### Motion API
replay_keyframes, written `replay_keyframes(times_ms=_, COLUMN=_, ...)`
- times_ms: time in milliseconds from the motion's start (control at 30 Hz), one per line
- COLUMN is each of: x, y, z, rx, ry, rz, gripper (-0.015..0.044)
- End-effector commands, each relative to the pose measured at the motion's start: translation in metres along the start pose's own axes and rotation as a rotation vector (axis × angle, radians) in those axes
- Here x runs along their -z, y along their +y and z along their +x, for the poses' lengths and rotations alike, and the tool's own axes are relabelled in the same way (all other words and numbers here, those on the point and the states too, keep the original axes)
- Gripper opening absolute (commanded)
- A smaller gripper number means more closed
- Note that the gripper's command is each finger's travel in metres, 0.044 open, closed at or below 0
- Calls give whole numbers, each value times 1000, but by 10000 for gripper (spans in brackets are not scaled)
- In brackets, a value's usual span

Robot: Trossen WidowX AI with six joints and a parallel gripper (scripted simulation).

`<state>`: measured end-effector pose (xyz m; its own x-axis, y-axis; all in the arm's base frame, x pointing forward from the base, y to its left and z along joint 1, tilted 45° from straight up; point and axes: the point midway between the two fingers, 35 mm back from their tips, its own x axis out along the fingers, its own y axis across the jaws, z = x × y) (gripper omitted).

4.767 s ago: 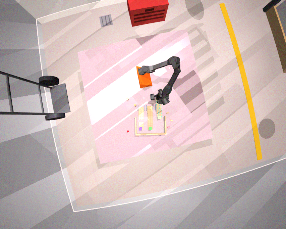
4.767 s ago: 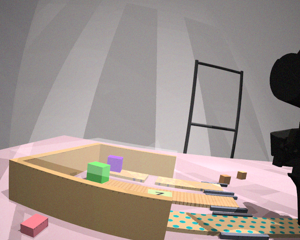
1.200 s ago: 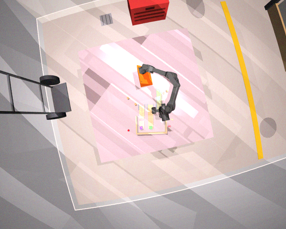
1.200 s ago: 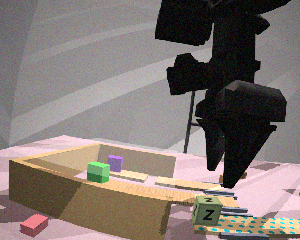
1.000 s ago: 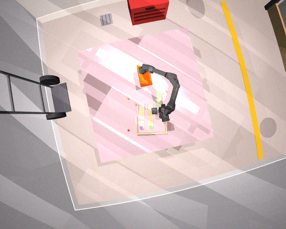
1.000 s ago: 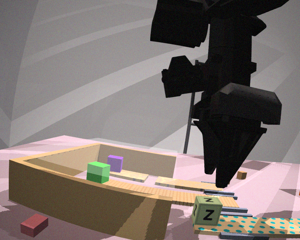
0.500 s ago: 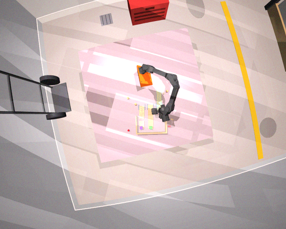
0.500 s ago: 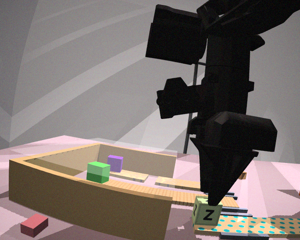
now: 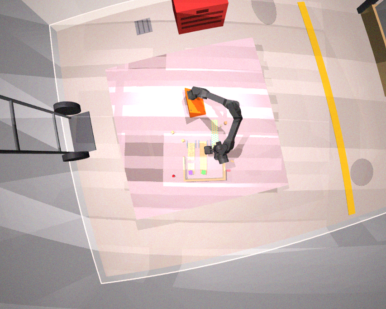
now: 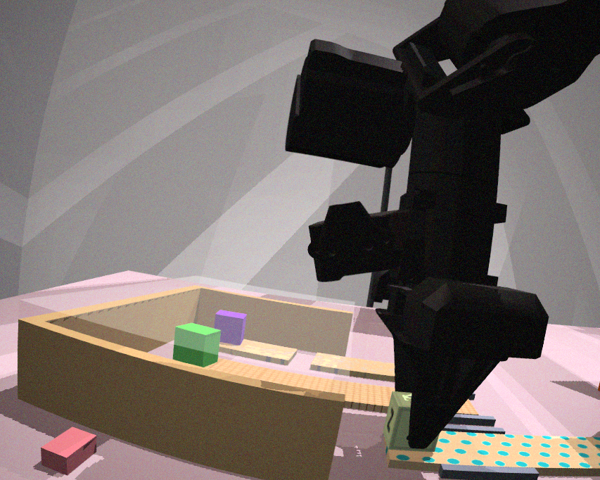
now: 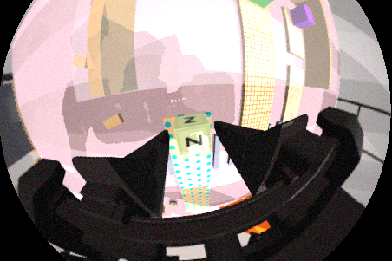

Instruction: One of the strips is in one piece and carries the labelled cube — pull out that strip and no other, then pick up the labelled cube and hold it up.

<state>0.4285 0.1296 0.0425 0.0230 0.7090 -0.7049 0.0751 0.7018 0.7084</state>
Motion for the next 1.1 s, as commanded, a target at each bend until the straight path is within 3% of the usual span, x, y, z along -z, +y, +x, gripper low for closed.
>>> replay_keyframes(times_ms=0, x=1, y=0, z=3, rx=-2, ry=2, rz=6, gripper=250)
replay_keyframes(times_ms=133, x=0, y=0, z=1, rx=0, ry=1, rz=0, gripper=145)
replay_keyframes(times_ms=333, x=0, y=0, z=1, rx=0, ry=1, rz=0, gripper=105)
replay_keyframes(times_ms=467, x=2, y=-1, z=-1, rx=0, ry=1, rz=0, gripper=0)
replay_keyframes(times_ms=1067, x=56, y=-23, z=-41, rx=1, ry=5, rz=8, gripper=0)
